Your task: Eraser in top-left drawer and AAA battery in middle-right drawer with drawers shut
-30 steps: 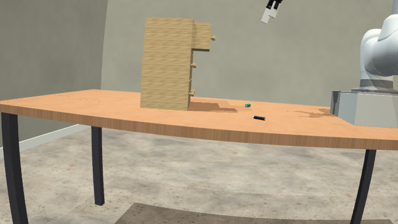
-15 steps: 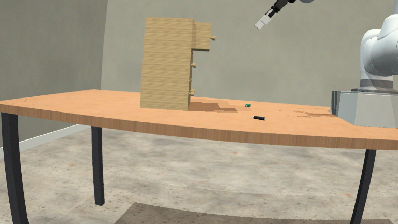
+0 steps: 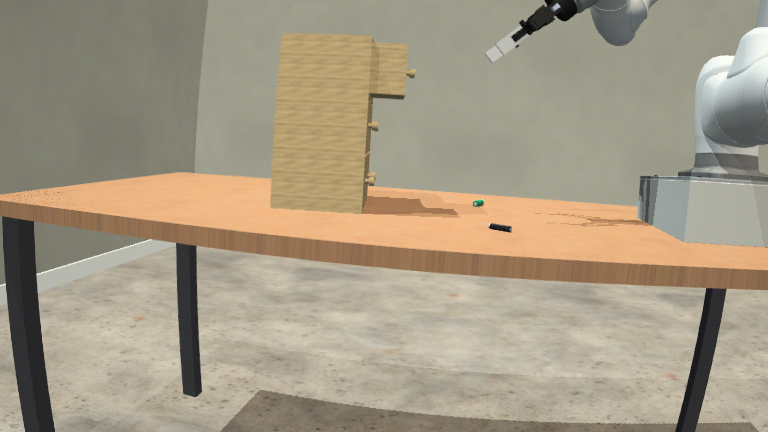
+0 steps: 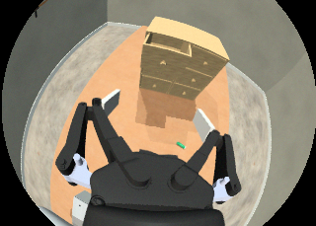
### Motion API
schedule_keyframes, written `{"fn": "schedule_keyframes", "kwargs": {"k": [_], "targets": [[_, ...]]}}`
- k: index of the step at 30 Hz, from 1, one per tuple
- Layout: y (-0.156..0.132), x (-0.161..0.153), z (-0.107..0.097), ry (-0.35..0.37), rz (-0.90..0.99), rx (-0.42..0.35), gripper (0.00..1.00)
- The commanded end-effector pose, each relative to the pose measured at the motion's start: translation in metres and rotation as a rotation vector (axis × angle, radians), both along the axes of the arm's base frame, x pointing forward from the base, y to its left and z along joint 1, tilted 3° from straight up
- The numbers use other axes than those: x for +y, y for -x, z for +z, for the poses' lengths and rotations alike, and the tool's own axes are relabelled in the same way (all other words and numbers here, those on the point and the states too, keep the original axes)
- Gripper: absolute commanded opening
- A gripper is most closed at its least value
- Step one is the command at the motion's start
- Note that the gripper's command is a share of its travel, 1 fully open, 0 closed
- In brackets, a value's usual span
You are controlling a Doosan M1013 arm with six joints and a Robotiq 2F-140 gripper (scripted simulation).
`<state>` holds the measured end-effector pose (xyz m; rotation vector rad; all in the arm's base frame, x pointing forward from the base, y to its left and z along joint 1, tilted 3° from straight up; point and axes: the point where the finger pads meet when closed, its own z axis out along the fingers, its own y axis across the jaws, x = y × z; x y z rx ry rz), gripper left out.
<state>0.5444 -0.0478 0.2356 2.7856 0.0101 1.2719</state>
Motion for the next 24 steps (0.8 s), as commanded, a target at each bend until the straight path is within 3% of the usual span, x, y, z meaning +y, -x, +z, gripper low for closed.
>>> {"fn": "schedule_keyframes", "kwargs": {"k": [1,24], "targets": [[-0.0017,-0.0012,-0.0022,-0.019,0.028,-0.040,1.00],[-0.0096,-0.0011,-0.0098,-0.018,0.036,-0.133,1.00]]}}
